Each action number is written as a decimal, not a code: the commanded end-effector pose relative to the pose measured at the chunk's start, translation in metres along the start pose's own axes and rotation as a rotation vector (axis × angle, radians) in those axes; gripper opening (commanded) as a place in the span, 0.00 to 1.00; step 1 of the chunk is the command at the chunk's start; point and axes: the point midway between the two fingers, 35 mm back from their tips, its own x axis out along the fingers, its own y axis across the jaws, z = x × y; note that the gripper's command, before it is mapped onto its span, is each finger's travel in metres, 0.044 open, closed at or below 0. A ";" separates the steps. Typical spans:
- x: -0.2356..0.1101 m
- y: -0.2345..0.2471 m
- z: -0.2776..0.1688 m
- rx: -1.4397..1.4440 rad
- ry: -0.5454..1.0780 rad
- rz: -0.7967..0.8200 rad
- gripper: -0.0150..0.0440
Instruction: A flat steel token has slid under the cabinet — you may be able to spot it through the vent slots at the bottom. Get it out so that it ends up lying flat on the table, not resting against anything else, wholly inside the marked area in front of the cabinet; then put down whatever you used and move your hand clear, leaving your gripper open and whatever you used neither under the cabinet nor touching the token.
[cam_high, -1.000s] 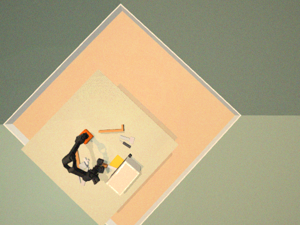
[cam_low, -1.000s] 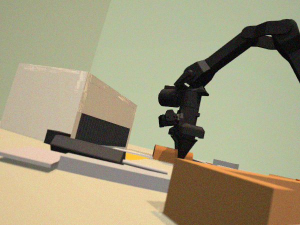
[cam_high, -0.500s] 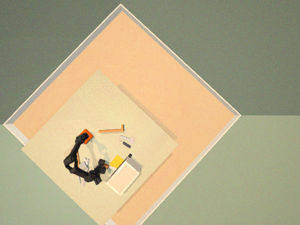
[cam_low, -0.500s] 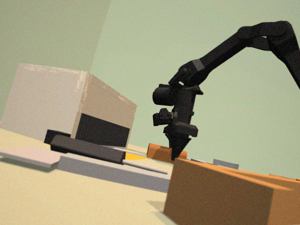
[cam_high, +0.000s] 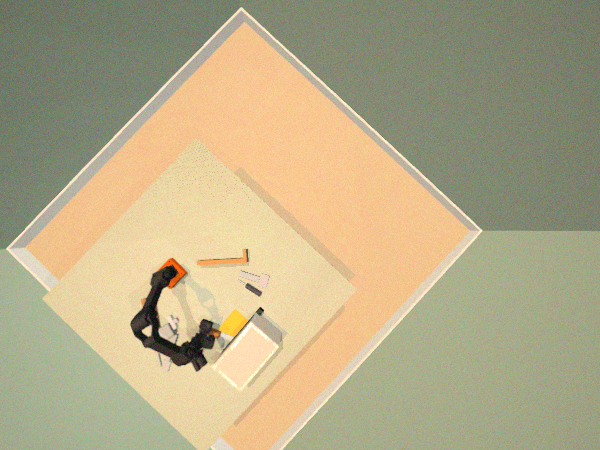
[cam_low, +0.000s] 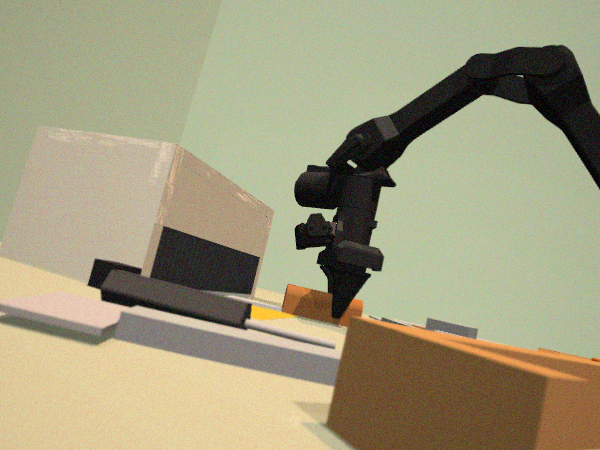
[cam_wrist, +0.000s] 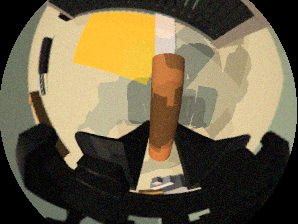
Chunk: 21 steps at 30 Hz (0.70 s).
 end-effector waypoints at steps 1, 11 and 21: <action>0.000 0.000 0.006 0.003 0.001 -0.003 0.25; -0.001 0.000 0.016 0.003 0.000 -0.003 0.25; -0.001 0.000 0.026 0.003 -0.001 -0.003 0.25</action>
